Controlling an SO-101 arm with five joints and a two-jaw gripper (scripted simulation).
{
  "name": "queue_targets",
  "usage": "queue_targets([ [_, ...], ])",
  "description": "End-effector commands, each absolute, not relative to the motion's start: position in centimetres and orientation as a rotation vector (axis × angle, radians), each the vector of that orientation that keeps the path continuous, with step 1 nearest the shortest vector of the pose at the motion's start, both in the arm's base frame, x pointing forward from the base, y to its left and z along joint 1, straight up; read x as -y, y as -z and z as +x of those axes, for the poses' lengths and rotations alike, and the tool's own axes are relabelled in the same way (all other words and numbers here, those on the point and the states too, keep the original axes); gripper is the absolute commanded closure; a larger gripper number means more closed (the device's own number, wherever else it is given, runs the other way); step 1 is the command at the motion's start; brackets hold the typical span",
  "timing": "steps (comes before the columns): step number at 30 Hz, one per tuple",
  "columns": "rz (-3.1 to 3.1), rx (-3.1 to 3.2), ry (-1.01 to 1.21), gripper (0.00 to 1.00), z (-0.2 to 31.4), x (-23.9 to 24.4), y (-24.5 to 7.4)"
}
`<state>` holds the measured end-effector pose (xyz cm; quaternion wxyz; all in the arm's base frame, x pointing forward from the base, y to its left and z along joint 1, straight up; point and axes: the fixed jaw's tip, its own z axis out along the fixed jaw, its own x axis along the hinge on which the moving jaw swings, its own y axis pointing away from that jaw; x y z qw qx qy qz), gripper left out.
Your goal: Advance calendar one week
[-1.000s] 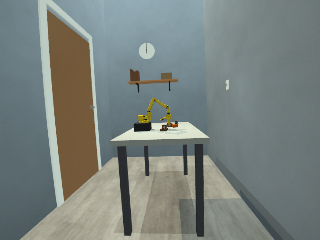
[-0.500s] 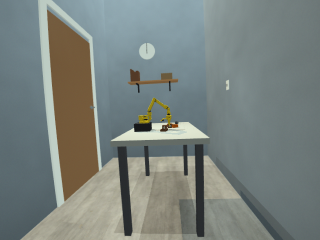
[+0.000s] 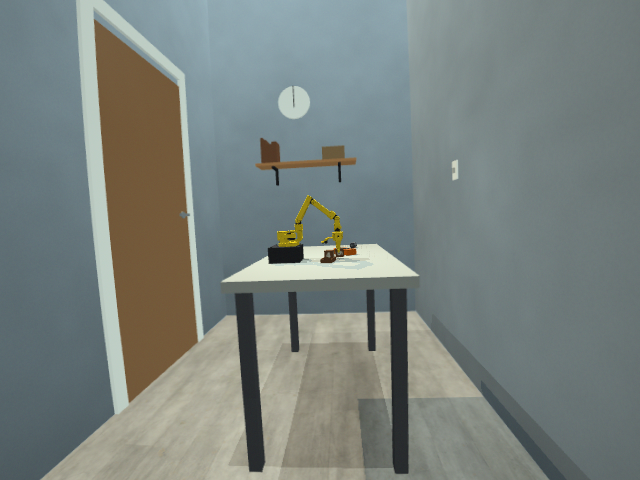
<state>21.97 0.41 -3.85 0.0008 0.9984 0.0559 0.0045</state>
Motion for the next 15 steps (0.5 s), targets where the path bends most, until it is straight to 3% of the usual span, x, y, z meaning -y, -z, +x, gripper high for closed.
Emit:
queue_targets([
  [1, 3.137, -0.174, 0.021, 1.00, 21.47, -0.20, 4.49],
  [15, 3.137, -0.174, 0.021, 1.00, 21.47, -0.20, 4.79],
])
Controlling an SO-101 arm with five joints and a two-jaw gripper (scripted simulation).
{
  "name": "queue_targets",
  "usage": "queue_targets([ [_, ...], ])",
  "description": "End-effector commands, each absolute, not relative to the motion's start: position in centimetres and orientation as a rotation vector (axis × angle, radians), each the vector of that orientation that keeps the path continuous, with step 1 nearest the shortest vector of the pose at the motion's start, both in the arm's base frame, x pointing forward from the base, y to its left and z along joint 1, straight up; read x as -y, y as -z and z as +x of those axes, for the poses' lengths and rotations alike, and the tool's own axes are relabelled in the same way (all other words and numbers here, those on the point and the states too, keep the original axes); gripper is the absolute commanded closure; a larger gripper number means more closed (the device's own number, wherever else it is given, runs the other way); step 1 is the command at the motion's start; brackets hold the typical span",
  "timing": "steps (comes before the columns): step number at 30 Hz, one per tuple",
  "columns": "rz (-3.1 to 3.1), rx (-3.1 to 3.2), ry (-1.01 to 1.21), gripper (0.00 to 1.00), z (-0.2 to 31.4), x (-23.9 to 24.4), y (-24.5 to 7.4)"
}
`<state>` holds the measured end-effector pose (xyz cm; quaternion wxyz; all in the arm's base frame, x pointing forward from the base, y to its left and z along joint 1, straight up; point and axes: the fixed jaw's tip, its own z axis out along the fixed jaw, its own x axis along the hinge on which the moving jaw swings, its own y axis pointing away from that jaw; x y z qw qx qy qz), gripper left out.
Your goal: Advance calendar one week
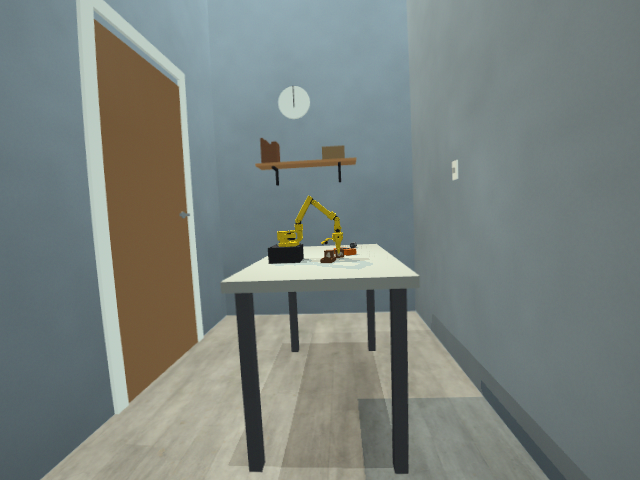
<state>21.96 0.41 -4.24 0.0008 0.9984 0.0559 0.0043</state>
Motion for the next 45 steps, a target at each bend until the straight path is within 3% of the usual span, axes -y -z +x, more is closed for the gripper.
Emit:
queue_targets([
  [1, 3.137, -0.174, 0.021, 1.00, 21.47, -0.20, 4.83],
  [11, 3.137, -0.174, 0.021, 0.99, 21.47, -0.20, 4.91],
  [21, 3.137, -0.174, 0.021, 0.76, 21.47, -0.20, 4.91],
  [45, 3.137, -0.174, 0.021, 0.68, 21.46, -0.20, 4.91],
])
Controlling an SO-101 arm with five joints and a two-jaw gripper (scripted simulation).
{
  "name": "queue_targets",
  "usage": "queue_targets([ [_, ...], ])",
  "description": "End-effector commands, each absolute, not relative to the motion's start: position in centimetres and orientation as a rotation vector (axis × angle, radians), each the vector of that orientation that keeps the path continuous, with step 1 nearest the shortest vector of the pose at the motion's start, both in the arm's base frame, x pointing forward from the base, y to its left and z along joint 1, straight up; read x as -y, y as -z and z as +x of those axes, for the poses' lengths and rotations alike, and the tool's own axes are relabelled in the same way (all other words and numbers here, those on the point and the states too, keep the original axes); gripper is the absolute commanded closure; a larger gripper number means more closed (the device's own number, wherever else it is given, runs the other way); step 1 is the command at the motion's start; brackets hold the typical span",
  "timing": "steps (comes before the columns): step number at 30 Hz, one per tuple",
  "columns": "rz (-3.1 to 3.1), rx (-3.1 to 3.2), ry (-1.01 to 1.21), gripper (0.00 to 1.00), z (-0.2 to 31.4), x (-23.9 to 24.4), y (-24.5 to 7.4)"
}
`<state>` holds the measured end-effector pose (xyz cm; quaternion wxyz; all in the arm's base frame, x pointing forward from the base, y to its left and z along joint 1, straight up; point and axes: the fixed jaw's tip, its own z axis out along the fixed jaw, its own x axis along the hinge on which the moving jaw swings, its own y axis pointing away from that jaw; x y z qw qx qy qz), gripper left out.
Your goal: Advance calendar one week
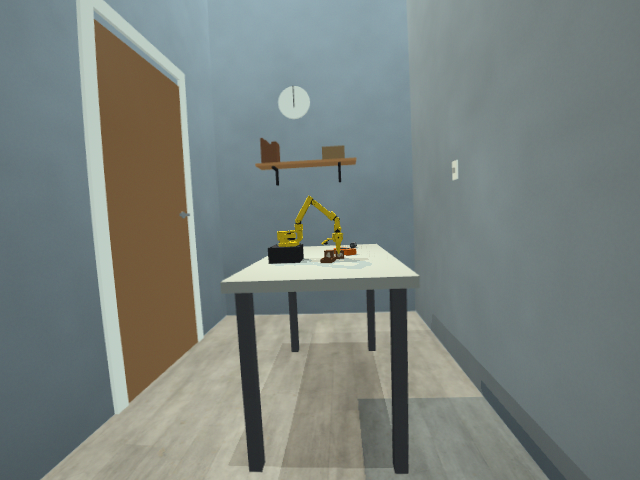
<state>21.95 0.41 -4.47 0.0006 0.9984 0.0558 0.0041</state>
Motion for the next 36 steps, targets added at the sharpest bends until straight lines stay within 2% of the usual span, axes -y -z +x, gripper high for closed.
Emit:
queue_targets([
  [1, 3.137, -0.174, 0.021, 0.67, 21.5, -0.2, 4.9],
  [20, 3.137, -0.174, 0.021, 0.64, 21.5, -0.2, 4.6],
  [36, 3.137, -0.174, 0.021, 0.64, 21.7, -0.2, 0.2],
])
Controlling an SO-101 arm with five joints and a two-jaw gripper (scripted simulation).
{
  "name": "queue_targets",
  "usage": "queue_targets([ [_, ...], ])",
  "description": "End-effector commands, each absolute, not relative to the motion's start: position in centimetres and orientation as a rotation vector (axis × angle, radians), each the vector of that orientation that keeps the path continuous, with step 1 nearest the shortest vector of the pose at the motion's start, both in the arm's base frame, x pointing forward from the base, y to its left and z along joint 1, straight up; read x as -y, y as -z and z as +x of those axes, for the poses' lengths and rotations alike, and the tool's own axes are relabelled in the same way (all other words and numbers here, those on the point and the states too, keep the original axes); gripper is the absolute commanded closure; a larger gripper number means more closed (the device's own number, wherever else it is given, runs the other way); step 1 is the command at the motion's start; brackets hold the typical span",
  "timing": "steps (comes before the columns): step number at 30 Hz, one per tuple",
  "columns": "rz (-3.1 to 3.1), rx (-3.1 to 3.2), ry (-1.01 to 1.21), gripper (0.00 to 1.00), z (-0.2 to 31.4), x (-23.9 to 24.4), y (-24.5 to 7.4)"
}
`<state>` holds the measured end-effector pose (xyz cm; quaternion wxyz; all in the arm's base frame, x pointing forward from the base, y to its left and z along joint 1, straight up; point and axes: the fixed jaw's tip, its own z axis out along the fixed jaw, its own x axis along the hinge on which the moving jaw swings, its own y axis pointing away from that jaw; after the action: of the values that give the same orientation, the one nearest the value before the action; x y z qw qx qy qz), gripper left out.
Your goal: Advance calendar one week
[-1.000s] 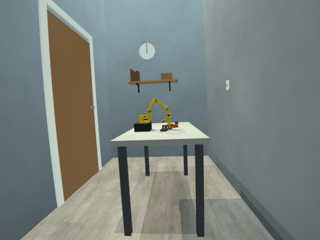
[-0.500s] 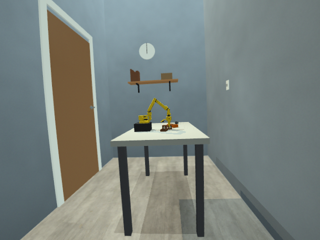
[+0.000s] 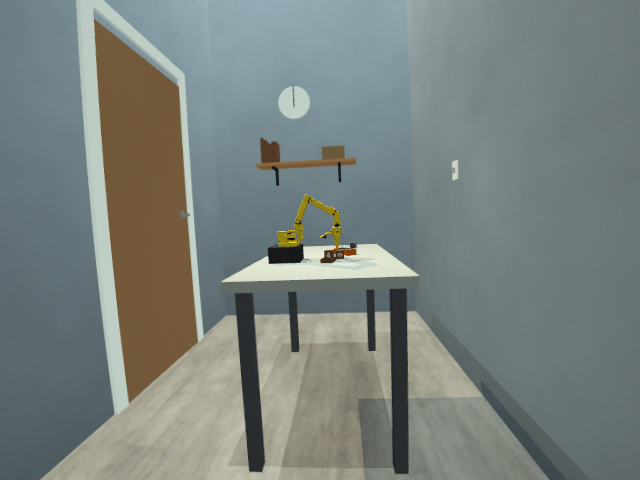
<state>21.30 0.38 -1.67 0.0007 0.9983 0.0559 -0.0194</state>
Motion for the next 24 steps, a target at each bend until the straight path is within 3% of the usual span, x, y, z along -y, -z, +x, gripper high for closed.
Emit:
queue_targets([
  [1, 3.137, -0.174, 0.021, 0.64, 21.70, -0.21, -0.08],
  [24, 3.137, -0.174, 0.021, 0.64, 21.58, -0.21, -1.07],
])
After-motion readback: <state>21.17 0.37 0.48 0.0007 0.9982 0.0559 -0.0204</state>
